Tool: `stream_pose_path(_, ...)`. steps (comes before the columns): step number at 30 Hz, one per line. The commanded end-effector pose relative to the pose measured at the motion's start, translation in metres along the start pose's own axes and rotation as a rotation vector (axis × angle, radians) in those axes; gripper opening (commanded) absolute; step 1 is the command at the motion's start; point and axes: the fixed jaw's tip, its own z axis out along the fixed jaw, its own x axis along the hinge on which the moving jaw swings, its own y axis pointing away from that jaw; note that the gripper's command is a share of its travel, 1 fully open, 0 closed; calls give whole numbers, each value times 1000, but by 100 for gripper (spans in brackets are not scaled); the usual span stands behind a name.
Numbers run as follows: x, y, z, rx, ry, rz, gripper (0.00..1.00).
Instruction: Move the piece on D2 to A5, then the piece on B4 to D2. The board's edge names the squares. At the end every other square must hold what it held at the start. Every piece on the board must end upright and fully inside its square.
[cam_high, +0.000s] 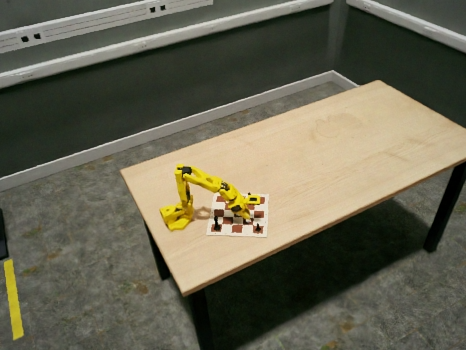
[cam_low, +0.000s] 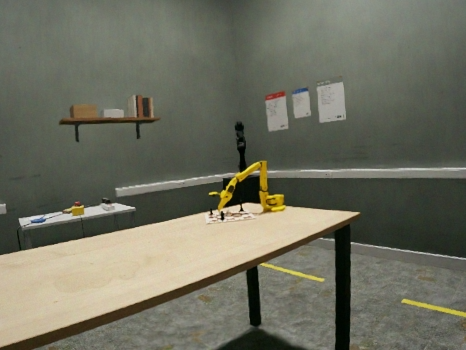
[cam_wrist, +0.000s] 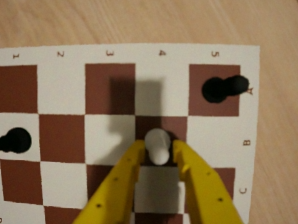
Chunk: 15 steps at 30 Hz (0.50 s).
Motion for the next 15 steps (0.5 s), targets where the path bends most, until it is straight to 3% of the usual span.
stream_pose_path(1, 7, 3, 6, -7, 17, -1, 9)
stream_pose_path(15, 10, 3, 10, -7, 18, -1, 9)
